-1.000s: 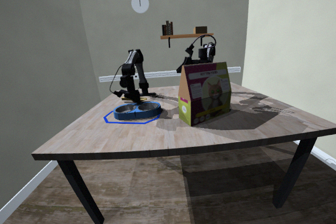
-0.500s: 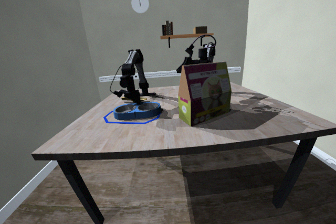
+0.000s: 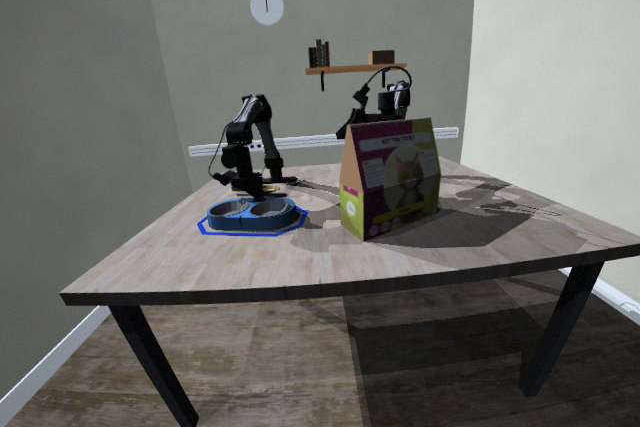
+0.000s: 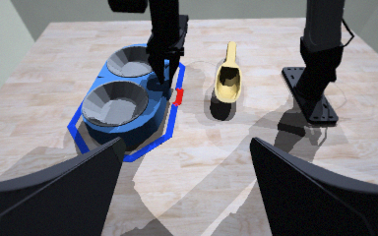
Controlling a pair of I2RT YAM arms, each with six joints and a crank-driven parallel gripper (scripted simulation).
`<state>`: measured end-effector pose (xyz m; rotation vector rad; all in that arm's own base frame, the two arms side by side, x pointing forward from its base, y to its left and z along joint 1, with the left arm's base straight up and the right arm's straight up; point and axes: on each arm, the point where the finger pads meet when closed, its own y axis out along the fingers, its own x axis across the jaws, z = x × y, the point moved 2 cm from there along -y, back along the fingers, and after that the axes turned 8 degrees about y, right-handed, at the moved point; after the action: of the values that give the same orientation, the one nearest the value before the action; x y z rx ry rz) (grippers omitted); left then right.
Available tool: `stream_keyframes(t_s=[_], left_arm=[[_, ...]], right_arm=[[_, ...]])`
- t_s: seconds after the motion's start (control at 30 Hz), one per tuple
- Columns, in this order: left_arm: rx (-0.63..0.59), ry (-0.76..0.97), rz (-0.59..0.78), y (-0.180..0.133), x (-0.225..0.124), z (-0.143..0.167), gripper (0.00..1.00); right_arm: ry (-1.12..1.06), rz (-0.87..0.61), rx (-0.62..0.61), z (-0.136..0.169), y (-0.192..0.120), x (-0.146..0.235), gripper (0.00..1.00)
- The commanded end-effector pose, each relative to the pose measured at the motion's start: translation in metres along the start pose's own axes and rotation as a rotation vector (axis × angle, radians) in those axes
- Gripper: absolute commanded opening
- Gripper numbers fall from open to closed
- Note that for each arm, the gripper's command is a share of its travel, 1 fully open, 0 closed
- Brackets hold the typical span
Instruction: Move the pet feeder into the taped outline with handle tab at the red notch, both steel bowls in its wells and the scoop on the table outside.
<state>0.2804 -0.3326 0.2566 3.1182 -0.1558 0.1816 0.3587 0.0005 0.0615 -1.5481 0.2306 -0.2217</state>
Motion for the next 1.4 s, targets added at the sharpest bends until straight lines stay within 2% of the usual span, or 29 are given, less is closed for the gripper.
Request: stream_keyframes(t_s=[0.0, 0.17, 0.2, 0.27, 0.3, 0.37, 0.5, 0.63, 0.7, 0.77, 0.83, 0.93, 1.13, 1.33, 1.37], left_arm=[[-0.027, 0.051, 0.0, -0.002, 0.002, -0.025, 1.0], [-0.027, 0.051, 0.0, -0.002, 0.002, -0.025, 1.0], [-0.027, 0.051, 0.0, -0.002, 0.002, -0.025, 1.0], [-0.027, 0.051, 0.0, -0.002, 0.002, -0.025, 1.0], [-0.027, 0.051, 0.0, -0.002, 0.002, -0.025, 1.0], [-0.027, 0.051, 0.0, -0.002, 0.002, -0.025, 1.0], [-0.027, 0.051, 0.0, -0.002, 0.002, -0.025, 1.0], [-0.027, 0.051, 0.0, -0.002, 0.002, -0.025, 1.0], [-0.027, 0.051, 0.0, -0.002, 0.002, -0.025, 1.0], [-0.027, 0.051, 0.0, -0.002, 0.002, -0.025, 1.0], [-0.027, 0.051, 0.0, -0.002, 0.002, -0.025, 1.0], [-0.027, 0.051, 0.0, -0.002, 0.002, -0.025, 1.0], [-0.027, 0.051, 0.0, -0.002, 0.002, -0.025, 1.0], [-0.027, 0.051, 0.0, -0.002, 0.002, -0.025, 1.0], [-0.027, 0.051, 0.0, -0.002, 0.002, -0.025, 1.0]], right_arm=[[0.05, -0.021, -0.016, -0.005, 0.002, 0.015, 0.12], [0.05, -0.021, -0.016, -0.005, 0.002, 0.015, 0.12], [0.05, -0.021, -0.016, -0.005, 0.002, 0.015, 0.24], [0.05, -0.021, -0.016, -0.005, 0.002, 0.015, 0.24], [0.051, -0.012, -0.017, -0.006, 0.002, 0.013, 0.36], [0.051, -0.019, -0.016, -0.006, -0.004, 0.011, 0.37], [0.051, -0.072, -0.007, -0.006, -0.038, 0.009, 0.37], [0.052, -0.06, -0.006, -0.006, -0.04, 0.011, 0.37], [0.052, -0.072, -0.004, -0.006, -0.053, 0.012, 0.37], [0.042, -0.079, -0.012, -0.007, -0.067, 0.01, 0.6], [0.042, -0.079, -0.012, -0.007, -0.067, 0.01, 0.6], [-0.018, -0.123, -0.073, -0.009, -0.077, 0.013, 0.6], [-0.262, -0.285, -0.318, -0.008, -0.071, 0.023, 0.6], [-0.499, -0.413, -0.516, 0.005, -0.068, 0.02, 0.6], [-0.499, -0.413, -0.516, 0.005, -0.068, 0.02, 0.6]])
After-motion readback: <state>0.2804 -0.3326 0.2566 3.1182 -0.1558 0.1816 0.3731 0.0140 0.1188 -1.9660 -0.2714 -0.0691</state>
